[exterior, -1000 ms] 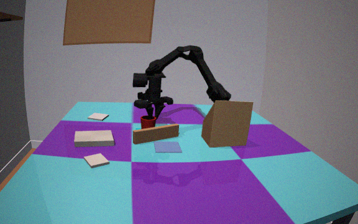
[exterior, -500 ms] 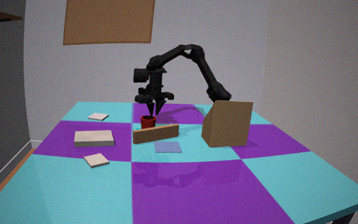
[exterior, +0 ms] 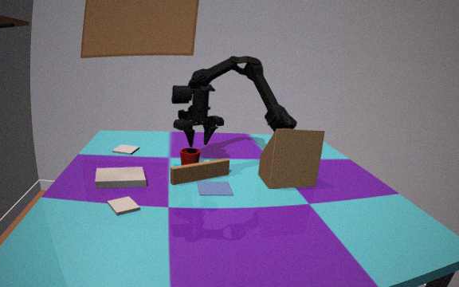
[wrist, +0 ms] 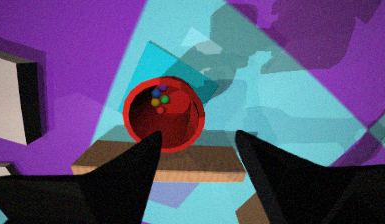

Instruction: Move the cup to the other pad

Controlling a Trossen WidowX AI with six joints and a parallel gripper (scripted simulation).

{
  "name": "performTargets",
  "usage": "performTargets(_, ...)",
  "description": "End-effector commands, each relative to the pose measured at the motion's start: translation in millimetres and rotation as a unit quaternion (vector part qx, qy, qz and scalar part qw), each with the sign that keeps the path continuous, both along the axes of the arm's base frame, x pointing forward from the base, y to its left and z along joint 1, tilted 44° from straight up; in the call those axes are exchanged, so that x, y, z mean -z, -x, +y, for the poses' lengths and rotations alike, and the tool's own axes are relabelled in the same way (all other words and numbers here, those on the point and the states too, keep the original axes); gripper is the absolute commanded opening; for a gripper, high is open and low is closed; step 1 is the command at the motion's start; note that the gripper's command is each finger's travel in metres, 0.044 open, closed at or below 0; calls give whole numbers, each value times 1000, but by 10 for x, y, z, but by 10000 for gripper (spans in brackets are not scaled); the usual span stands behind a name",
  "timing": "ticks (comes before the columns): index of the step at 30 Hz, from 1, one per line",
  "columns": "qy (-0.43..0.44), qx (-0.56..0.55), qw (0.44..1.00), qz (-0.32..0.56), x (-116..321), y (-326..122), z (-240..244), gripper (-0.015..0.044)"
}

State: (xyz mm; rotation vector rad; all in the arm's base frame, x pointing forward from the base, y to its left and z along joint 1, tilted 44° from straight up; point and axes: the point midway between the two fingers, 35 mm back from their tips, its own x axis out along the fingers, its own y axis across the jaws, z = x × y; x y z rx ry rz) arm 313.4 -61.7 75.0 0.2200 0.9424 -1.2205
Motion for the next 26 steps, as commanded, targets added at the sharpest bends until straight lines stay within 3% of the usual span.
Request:
performTargets(1, 0, -1, 1000, 0, -13, -2, 15, 390)
performTargets(3, -1, -1, 1000, 0, -43, -5, 47, 440)
performTargets(16, -2, 0, 1000, -3, -426, 44, 435, 440)
performTargets(26, 0, -3, 1000, 0, -406, 57, 426, 440)
